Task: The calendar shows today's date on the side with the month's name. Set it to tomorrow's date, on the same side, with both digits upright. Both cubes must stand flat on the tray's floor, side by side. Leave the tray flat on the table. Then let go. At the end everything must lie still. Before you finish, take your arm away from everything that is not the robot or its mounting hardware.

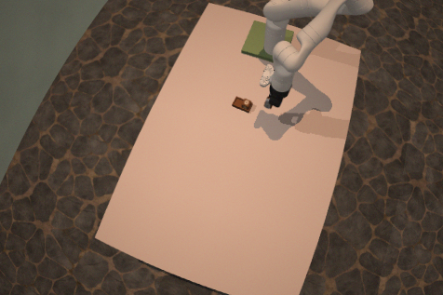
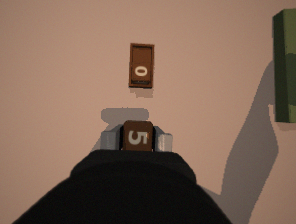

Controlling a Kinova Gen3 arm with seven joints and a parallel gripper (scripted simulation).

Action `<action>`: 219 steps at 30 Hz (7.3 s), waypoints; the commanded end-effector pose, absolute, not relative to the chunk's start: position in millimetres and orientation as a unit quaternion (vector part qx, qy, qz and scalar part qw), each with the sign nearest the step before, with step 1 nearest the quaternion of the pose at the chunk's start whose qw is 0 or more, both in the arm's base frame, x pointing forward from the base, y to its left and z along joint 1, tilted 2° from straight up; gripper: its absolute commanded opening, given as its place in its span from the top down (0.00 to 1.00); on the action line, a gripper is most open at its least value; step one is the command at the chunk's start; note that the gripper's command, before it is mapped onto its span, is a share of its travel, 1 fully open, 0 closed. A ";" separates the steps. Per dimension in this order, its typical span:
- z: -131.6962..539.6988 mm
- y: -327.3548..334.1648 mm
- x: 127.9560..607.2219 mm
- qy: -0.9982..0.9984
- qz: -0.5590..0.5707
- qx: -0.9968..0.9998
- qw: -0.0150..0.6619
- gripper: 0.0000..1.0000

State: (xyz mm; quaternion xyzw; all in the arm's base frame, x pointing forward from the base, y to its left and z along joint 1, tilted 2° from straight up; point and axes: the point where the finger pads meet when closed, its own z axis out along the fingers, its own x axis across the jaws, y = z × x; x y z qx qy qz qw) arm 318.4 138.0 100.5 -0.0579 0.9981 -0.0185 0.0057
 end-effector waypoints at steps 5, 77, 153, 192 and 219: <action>101.4 139.3 318.7 0.998 -0.017 -0.063 0.006 0.40; 4.8 134.7 320.0 0.998 -0.017 -0.063 0.006 0.40; 0.8 134.5 320.4 0.998 -0.017 -0.063 0.006 0.40; 0.7 134.5 320.4 0.998 -0.017 -0.063 0.006 0.40; 0.7 134.5 320.4 0.998 -0.017 -0.063 0.006 0.16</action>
